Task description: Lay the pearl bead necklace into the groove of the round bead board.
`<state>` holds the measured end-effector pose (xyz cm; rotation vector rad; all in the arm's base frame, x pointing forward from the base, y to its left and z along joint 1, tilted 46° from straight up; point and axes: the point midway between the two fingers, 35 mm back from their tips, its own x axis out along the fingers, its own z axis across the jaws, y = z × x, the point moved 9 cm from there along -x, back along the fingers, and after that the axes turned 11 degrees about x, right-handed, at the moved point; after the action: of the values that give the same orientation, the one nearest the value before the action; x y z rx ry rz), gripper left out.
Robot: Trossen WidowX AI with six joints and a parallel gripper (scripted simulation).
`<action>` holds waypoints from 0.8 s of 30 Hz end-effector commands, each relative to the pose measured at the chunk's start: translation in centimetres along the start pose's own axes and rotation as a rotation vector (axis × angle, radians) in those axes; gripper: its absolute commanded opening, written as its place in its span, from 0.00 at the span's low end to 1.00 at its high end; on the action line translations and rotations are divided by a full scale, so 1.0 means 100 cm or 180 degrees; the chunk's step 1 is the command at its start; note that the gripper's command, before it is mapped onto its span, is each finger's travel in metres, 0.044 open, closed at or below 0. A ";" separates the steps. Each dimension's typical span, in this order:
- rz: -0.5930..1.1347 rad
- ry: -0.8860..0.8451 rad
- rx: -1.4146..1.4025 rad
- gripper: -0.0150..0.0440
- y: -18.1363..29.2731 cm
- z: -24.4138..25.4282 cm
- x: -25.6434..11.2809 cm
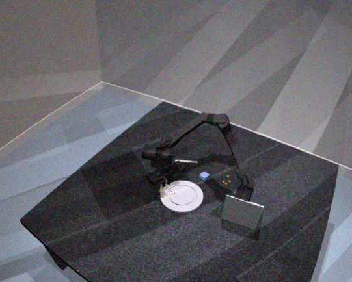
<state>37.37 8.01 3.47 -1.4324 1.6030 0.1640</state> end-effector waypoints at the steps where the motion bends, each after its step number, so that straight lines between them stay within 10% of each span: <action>1: 0.0000 0.0000 0.0000 0.41 0.000 0.000 0.000; 5: 0.0000 0.0000 0.0000 0.25 0.000 0.000 0.000; 24: 0.0000 0.0000 0.0000 0.25 0.000 0.000 0.000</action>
<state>37.36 8.02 3.47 -1.4327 1.6030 0.1643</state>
